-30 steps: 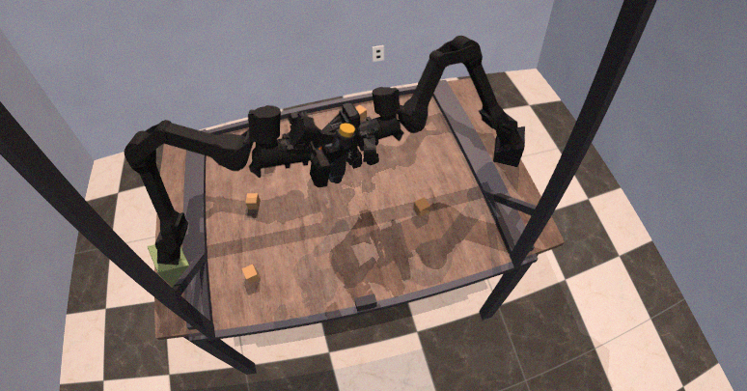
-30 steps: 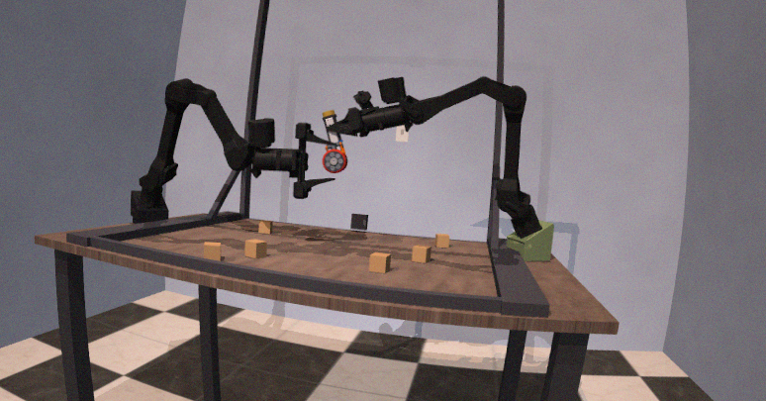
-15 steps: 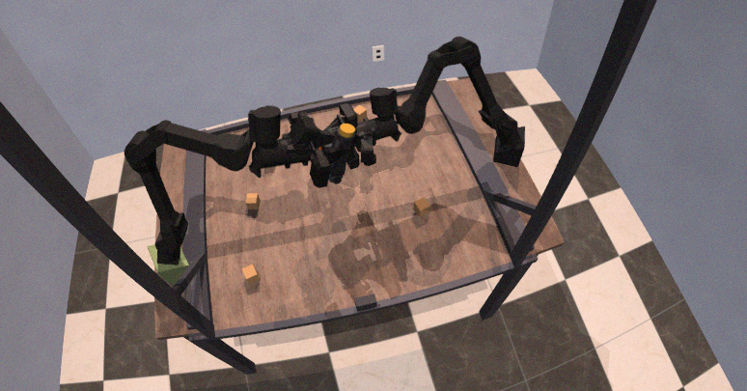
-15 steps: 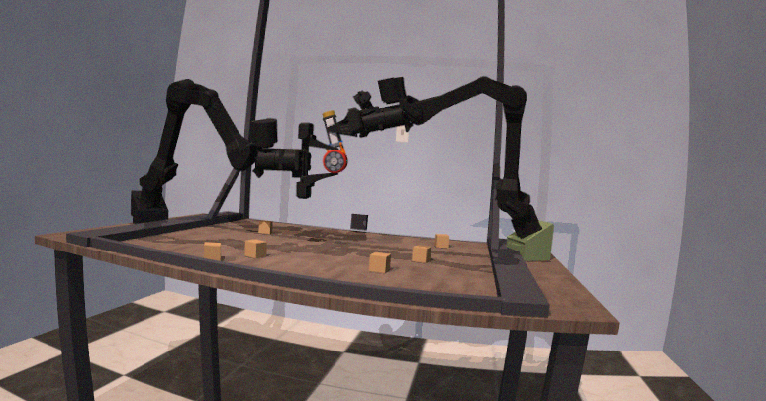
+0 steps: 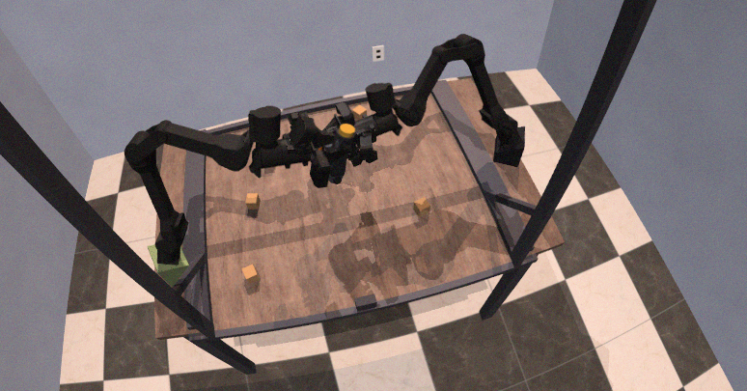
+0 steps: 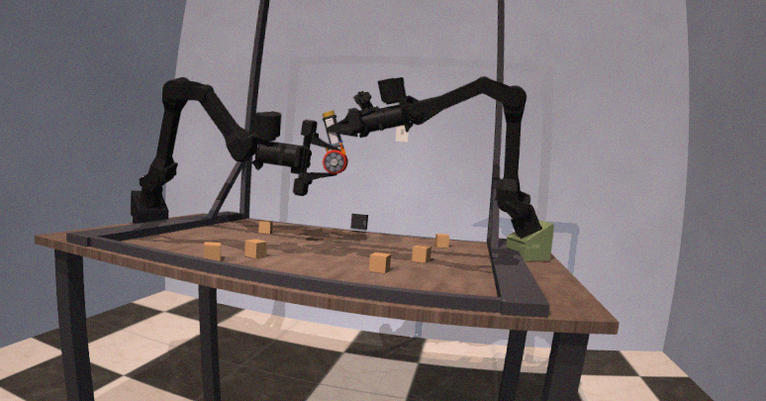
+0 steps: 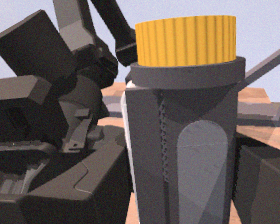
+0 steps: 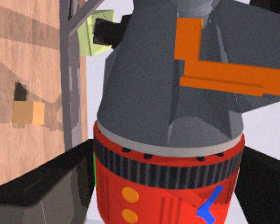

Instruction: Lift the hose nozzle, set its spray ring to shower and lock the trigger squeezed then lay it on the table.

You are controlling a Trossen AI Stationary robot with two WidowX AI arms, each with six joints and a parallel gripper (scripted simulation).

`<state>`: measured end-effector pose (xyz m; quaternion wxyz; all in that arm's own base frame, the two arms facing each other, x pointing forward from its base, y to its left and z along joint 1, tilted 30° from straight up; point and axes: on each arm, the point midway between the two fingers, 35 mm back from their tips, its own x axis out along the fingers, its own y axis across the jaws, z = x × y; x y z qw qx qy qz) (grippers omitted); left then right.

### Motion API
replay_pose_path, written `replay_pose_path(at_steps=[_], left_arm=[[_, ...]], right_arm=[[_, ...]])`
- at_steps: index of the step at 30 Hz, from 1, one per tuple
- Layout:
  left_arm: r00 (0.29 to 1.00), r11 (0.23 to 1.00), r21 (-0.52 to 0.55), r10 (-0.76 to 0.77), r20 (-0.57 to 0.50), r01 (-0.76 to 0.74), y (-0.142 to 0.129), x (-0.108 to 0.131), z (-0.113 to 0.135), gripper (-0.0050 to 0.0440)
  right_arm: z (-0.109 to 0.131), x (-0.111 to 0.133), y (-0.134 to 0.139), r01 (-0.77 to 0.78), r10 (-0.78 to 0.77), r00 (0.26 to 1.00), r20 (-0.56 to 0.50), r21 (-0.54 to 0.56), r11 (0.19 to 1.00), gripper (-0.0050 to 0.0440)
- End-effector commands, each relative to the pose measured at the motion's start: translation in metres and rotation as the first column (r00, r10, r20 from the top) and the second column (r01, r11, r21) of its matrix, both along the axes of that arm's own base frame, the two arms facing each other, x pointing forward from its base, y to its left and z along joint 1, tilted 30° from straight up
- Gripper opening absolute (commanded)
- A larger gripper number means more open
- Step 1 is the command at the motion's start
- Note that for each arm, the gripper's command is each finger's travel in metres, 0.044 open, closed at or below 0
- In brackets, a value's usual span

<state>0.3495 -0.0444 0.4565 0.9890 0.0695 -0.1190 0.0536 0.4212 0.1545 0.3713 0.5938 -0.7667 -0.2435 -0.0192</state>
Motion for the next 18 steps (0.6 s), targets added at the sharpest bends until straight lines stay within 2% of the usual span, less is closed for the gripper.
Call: replay_pose_path(at_steps=[1,6,8,9,13,16,18], left_arm=[[0.999,1.0,-0.003,-0.004,0.044,0.004,0.0013,-0.0088,0.0154,0.017],[0.999,1.0,-0.003,-0.004,0.044,0.004,0.0013,-0.0088,0.0154,0.017],[0.999,1.0,-0.003,-0.004,0.044,0.004,0.0013,-0.0088,0.0154,0.017],[0.999,1.0,-0.003,-0.004,0.044,0.004,0.0013,-0.0088,0.0154,0.017],[0.999,1.0,-0.003,-0.004,0.044,0.004,0.0013,-0.0088,0.0154,0.017],[0.999,1.0,-0.003,-0.004,0.044,0.004,0.0013,-0.0088,0.0154,0.017],[0.999,1.0,-0.003,-0.004,0.043,0.004,0.0013,-0.0088,0.0154,0.017]], right_arm=[[0.014,-0.0047,-0.0021,0.026,-0.026,0.999,-0.036,-0.008,1.0,0.0],[0.0174,-0.0054,-0.0019,0.046,-0.048,0.994,-0.103,-0.026,0.999,0.0],[0.0156,-0.0049,-0.0018,0.038,-0.04,0.996,-0.079,-0.019,0.999,0.0],[0.0177,-0.0059,-0.002,0.052,-0.055,0.991,-0.122,-0.032,0.998,0.0],[0.0213,-0.0069,-0.0018,0.068,-0.076,0.981,-0.178,-0.05,0.996,0.0],[0.0192,-0.0062,-0.0016,0.063,-0.07,0.983,-0.167,-0.046,0.997,0.0],[0.0223,-0.007,-0.0016,0.08,-0.092,0.971,-0.223,-0.064,0.995,0.0]])
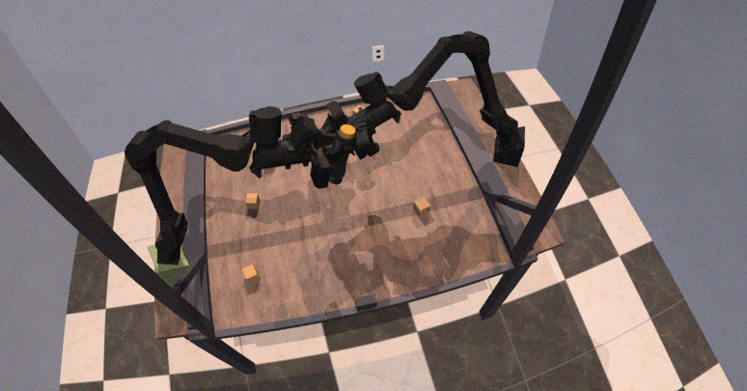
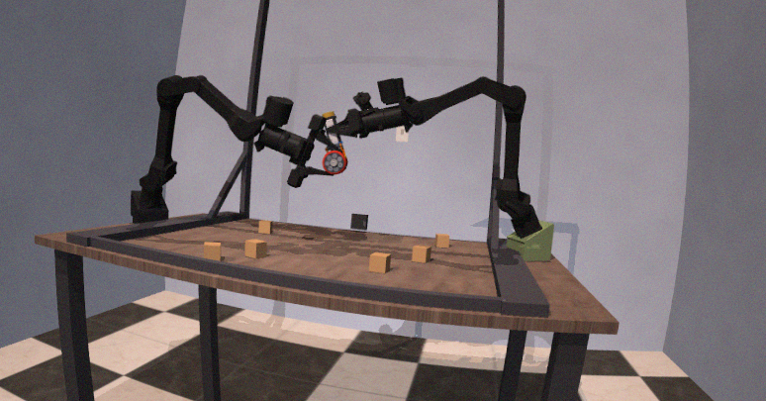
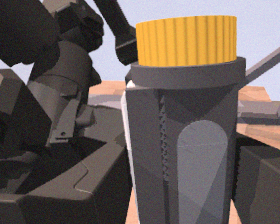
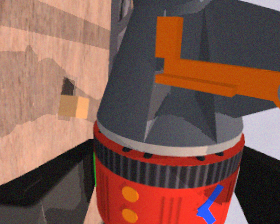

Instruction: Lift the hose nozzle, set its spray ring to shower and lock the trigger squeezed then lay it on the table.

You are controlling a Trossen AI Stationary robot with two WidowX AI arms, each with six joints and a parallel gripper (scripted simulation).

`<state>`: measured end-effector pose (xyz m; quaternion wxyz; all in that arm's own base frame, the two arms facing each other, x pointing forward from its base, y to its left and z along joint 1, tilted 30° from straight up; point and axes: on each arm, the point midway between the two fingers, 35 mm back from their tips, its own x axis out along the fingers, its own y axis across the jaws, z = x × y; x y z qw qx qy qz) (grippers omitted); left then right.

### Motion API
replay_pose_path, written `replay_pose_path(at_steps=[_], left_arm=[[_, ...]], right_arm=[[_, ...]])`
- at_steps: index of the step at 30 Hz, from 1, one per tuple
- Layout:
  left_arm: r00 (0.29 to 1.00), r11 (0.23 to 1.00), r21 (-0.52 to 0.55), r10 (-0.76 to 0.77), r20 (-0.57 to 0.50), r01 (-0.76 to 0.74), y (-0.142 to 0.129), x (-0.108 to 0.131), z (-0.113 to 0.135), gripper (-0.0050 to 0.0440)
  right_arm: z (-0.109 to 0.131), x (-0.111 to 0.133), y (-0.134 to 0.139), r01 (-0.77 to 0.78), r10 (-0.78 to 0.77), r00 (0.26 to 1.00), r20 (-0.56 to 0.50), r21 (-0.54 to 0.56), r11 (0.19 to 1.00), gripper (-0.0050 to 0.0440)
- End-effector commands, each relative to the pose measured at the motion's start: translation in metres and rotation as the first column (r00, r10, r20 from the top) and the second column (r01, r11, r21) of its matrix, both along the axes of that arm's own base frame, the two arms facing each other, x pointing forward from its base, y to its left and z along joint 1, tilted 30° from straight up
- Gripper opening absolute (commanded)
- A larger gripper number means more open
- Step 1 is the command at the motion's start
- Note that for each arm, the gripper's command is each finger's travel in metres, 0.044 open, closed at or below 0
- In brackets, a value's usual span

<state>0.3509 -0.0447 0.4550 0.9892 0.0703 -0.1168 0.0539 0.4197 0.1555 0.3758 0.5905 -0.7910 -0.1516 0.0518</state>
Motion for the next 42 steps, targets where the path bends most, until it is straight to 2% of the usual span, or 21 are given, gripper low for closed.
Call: replay_pose_path(at_steps=[1,6,7,23,42], left_arm=[[0.999,1.0,-0.004,-0.005,0.048,0.005,0.002,-0.01,0.017,0.017],[0.999,1.0,-0.004,-0.005,0.048,0.005,0.002,-0.01,0.017,0.017],[0.999,1.0,-0.004,-0.005,0.048,0.005,0.002,-0.01,0.017,0.017],[0.999,1.0,-0.004,-0.005,0.048,0.005,0.002,-0.01,0.017,0.017],[0.999,1.0,-0.004,-0.005,0.048,0.005,0.002,-0.01,0.017,0.017]], right_arm=[[0.019,-0.006,-0.003,0.024,-0.024,0.999,-0.023,0.005,1.0,0.0],[0.019,-0.005,-0.002,0.04,-0.041,0.996,-0.081,-0.009,0.999,0.0],[0.018,-0.005,-0.002,0.035,-0.035,0.997,-0.066,-0.006,0.999,0.0408],[0.018,-0.005,-0.002,0.035,-0.035,0.997,-0.066,-0.006,0.999,0.0408],[0.018,-0.031,-0.01,0.034,-0.035,0.997,-0.064,-0.005,0.999,0.0408]])
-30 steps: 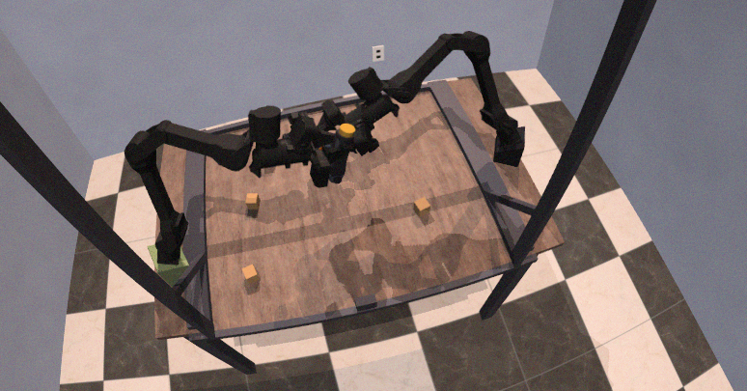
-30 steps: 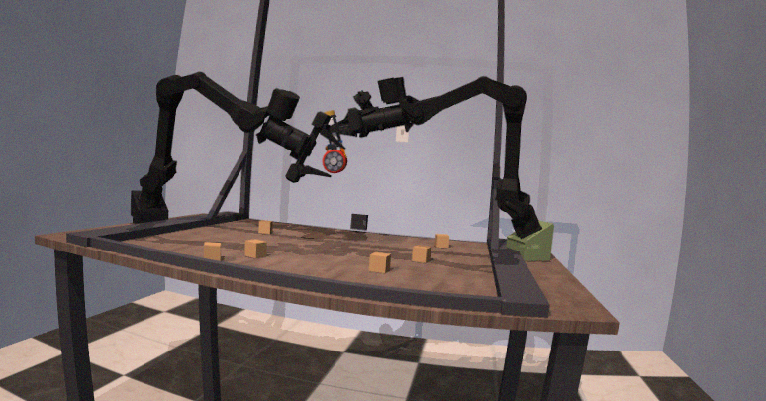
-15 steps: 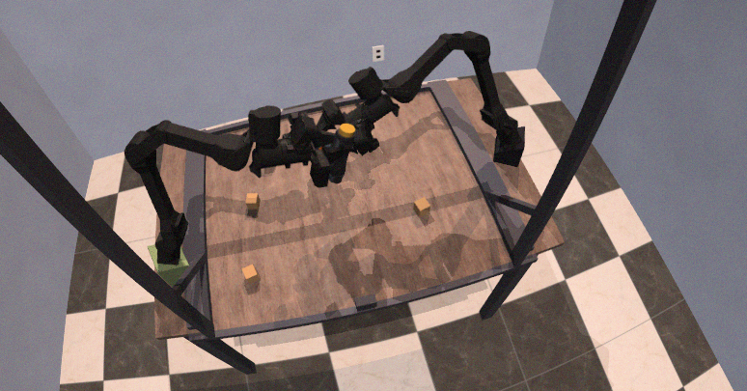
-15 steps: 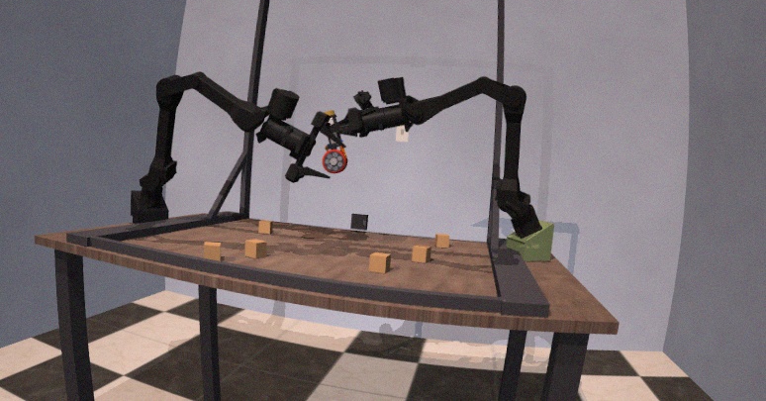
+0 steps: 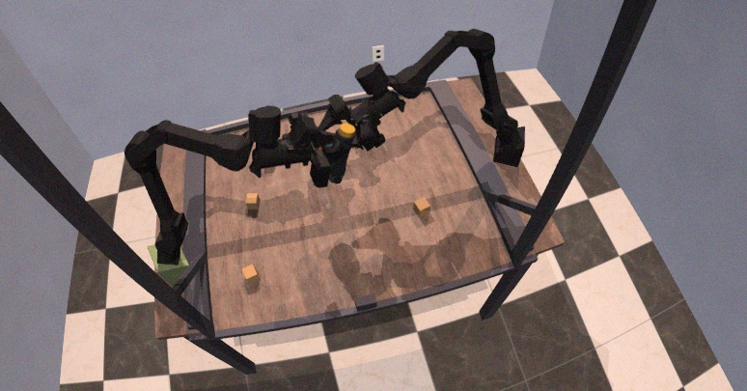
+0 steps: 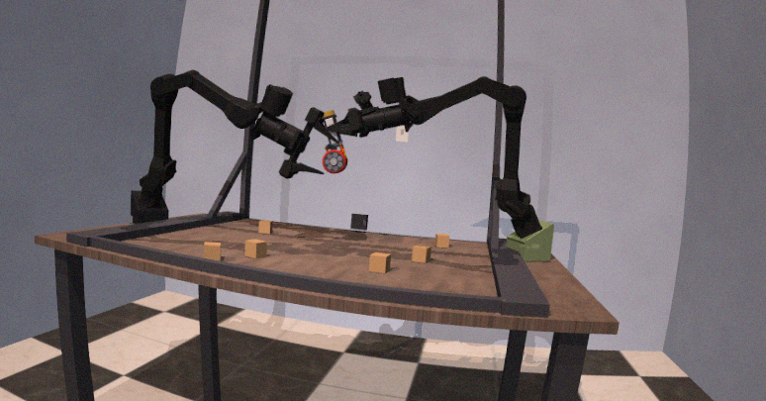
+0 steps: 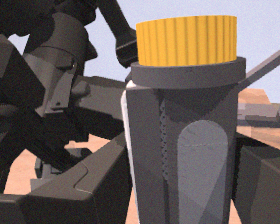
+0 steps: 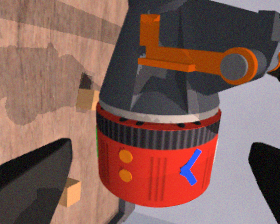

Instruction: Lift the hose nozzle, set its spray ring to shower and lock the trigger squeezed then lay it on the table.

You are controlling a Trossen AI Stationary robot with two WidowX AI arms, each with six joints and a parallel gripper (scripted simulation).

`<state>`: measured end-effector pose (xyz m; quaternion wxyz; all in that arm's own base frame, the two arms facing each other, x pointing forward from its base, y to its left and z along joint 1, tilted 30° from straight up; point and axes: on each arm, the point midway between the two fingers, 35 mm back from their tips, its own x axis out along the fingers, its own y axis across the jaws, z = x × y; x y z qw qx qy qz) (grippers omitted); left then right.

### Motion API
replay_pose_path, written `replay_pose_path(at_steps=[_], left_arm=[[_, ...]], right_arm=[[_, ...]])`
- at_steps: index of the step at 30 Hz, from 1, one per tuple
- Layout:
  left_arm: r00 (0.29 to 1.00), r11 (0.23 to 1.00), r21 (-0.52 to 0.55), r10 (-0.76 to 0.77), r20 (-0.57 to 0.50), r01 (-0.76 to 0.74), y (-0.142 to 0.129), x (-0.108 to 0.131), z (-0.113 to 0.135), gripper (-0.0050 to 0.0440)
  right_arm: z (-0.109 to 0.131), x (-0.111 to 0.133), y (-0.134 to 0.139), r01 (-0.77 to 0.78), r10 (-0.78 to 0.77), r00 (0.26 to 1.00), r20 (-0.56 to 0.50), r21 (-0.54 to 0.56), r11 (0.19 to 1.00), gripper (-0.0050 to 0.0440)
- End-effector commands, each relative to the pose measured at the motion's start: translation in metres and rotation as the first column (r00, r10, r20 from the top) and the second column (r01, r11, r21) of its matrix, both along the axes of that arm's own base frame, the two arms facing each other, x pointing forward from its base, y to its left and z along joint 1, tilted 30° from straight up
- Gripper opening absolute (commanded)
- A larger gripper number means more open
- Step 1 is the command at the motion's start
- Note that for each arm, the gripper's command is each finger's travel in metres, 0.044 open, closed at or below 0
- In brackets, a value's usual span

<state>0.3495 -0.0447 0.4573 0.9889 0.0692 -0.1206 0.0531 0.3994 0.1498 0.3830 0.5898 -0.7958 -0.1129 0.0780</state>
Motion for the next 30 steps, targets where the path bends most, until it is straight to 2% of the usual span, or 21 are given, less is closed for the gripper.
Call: replay_pose_path(at_steps=[1,30], left_arm=[[0.999,1.0,-0.003,-0.002,0.04,0.002,0.002,-0.009,0.015,0.017],[0.999,1.0,-0.003,-0.002,0.04,0.002,0.002,-0.009,0.015,0.017]], right_arm=[[0.01,-0.012,-0.004,0.003,-0.003,1.0,0.022,0.014,1.0,0.0408],[0.009,-0.046,-0.014,0.003,-0.003,1.0,0.021,0.014,1.0,0.0408]])
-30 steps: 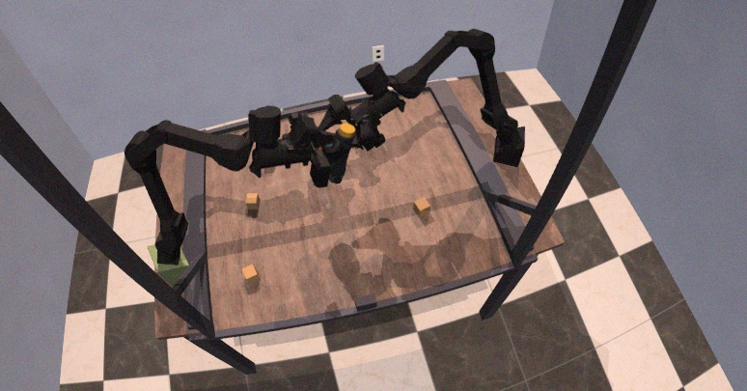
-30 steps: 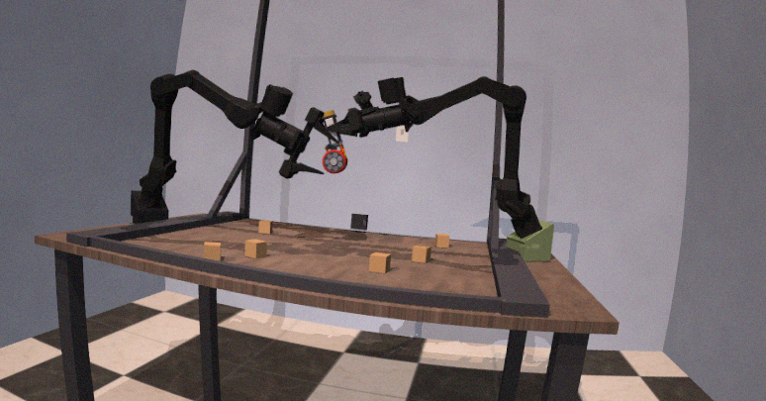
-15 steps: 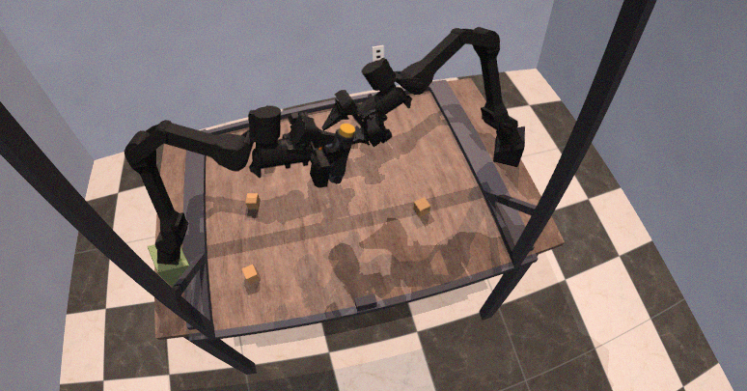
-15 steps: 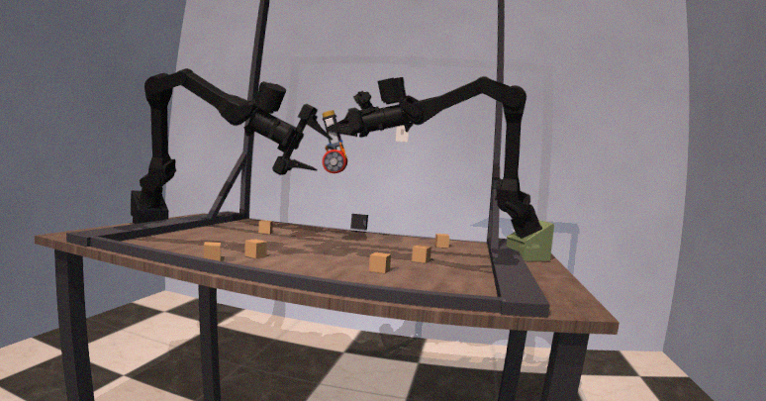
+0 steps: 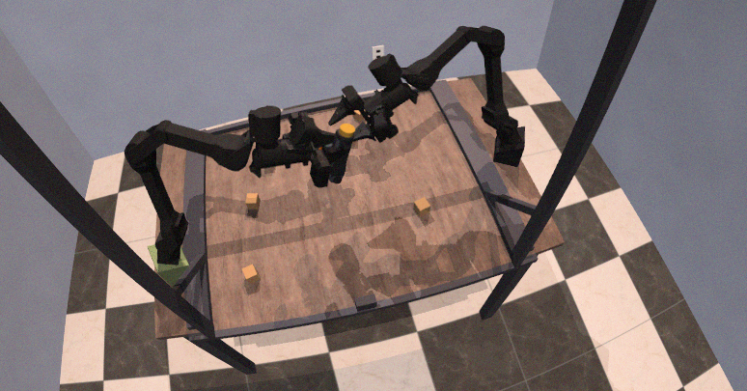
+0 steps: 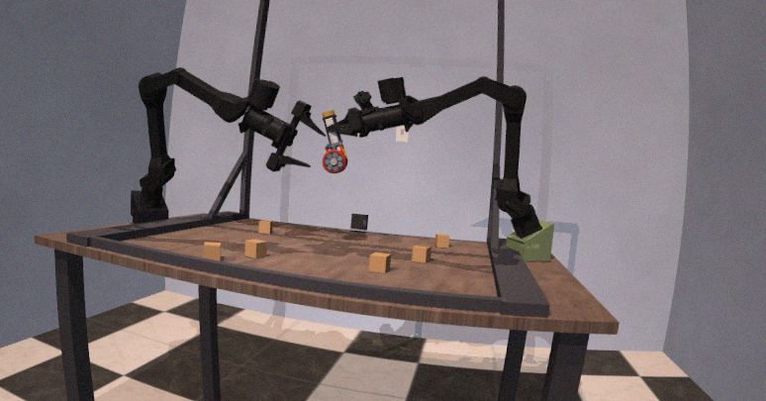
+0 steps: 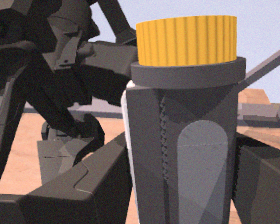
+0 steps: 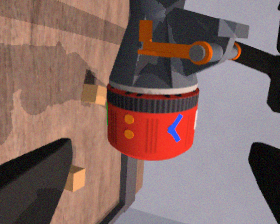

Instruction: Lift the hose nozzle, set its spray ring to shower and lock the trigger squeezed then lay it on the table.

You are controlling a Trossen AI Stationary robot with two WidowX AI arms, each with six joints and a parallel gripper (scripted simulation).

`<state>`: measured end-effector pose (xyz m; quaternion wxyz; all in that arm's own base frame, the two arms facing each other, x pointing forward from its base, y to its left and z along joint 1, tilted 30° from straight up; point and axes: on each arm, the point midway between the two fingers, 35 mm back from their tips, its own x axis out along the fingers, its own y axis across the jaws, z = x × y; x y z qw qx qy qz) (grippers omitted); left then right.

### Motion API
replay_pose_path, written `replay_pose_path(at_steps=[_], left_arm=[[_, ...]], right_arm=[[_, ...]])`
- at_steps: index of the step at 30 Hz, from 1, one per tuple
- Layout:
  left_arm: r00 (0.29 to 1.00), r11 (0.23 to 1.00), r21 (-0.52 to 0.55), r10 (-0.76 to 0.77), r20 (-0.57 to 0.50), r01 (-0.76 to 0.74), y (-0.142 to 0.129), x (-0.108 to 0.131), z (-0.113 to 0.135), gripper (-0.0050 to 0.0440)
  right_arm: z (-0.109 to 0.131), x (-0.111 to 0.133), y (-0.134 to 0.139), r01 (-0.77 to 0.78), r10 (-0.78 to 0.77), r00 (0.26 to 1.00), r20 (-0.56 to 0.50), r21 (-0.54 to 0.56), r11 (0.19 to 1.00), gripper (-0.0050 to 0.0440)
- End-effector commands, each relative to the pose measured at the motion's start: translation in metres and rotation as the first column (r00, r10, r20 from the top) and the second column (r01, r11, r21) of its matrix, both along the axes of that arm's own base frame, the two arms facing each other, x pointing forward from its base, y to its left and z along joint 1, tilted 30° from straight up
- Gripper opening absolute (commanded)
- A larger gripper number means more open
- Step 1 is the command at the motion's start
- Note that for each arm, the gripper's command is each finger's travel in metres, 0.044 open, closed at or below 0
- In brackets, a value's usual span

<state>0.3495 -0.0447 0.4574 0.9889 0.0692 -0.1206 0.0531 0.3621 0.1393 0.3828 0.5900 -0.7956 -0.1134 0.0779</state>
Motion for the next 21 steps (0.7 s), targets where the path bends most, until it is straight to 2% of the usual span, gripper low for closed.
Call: replay_pose_path(at_steps=[1,21], left_arm=[[0.999,1.0,-0.003,-0.002,0.04,0.002,0.002,-0.009,0.015,0.017],[0.999,1.0,-0.003,-0.002,0.04,0.002,0.002,-0.009,0.015,0.017]], right_arm=[[0.009,-0.011,-0.004,0.003,-0.004,1.0,0.02,0.013,1.0,0.0408],[0.007,-0.036,-0.011,0.003,-0.003,1.0,0.019,0.013,1.0,0.0408]])
